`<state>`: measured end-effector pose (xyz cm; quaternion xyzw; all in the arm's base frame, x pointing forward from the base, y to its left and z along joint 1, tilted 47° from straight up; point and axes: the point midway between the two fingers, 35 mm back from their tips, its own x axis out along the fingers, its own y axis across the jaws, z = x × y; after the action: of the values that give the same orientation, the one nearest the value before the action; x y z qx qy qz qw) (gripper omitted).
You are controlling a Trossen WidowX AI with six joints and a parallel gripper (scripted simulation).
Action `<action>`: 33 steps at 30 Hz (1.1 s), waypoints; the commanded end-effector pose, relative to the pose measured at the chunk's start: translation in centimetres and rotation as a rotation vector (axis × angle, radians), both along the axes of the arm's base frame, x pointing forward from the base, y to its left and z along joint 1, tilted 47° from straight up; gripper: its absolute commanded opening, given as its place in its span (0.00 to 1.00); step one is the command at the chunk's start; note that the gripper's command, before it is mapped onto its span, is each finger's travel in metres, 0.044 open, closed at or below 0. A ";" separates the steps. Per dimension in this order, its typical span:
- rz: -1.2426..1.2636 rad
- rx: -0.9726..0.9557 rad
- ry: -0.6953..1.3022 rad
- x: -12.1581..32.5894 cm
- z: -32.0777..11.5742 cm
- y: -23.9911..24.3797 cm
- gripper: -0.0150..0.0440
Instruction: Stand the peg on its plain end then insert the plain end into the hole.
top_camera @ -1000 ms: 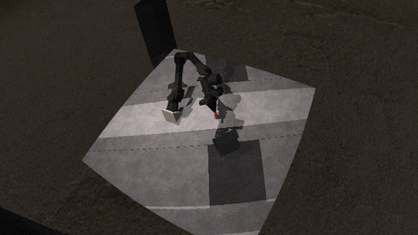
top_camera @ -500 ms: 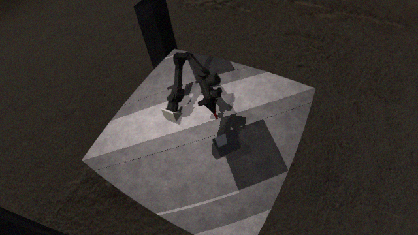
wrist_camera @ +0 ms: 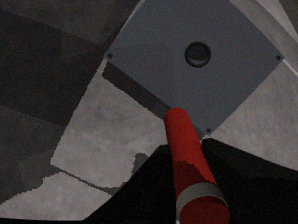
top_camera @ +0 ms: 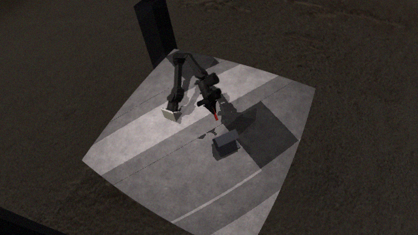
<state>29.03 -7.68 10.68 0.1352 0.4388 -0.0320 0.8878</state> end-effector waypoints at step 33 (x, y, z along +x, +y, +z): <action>-0.075 -0.060 -0.068 3.3 -3.1 -1.9 0.25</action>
<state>32.10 -9.38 8.30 0.1245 0.4008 -0.0675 0.9051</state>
